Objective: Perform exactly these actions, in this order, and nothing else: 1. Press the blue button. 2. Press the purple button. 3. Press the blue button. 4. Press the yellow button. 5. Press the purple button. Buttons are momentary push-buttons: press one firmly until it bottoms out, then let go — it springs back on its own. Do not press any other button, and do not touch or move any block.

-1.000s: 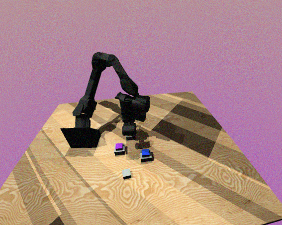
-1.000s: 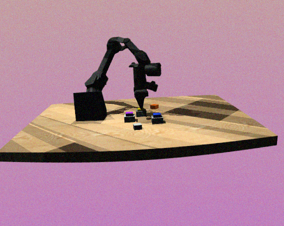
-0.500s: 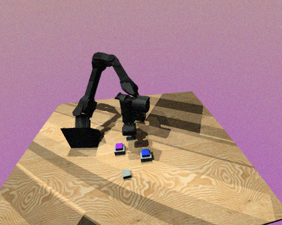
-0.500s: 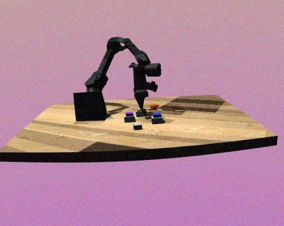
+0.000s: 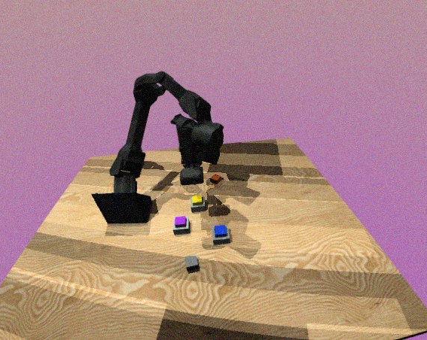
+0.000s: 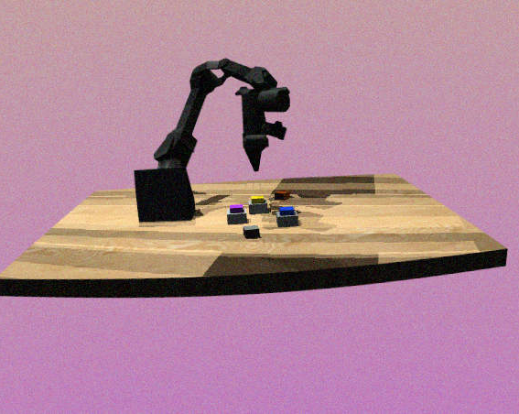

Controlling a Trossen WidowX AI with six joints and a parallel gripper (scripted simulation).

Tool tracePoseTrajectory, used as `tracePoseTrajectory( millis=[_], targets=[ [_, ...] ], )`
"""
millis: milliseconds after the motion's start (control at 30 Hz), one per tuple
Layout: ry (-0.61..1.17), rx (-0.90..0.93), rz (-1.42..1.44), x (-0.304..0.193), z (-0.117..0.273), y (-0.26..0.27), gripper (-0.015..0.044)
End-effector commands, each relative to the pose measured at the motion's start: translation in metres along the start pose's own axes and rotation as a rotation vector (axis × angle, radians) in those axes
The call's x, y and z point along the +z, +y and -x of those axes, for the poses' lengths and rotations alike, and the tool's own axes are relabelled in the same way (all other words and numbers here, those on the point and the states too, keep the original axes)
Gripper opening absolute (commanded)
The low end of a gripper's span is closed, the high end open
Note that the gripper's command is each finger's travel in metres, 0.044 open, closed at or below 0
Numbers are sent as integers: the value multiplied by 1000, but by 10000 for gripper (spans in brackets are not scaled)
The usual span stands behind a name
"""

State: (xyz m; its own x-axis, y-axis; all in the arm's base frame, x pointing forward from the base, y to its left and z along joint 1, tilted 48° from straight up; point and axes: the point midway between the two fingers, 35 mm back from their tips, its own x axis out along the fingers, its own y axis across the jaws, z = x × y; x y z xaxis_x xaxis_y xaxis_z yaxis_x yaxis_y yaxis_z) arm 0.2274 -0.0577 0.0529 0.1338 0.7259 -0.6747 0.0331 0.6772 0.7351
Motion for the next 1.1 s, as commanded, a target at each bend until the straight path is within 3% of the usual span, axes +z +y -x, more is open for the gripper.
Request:
tracePoseTrajectory(
  millis=[0,100,300,433,600,1067],
  targets=[
    [0,-3,5,-1,18,0,20],
    [-1,-7,4,-5,19,-11,20],
    [1,-9,4,-54,19,-86,20],
    [1,-9,4,-55,17,-88,20],
    [0,-7,5,-55,-40,-88,20],
    [-1,-7,5,-55,-58,-89,20]
  ],
)
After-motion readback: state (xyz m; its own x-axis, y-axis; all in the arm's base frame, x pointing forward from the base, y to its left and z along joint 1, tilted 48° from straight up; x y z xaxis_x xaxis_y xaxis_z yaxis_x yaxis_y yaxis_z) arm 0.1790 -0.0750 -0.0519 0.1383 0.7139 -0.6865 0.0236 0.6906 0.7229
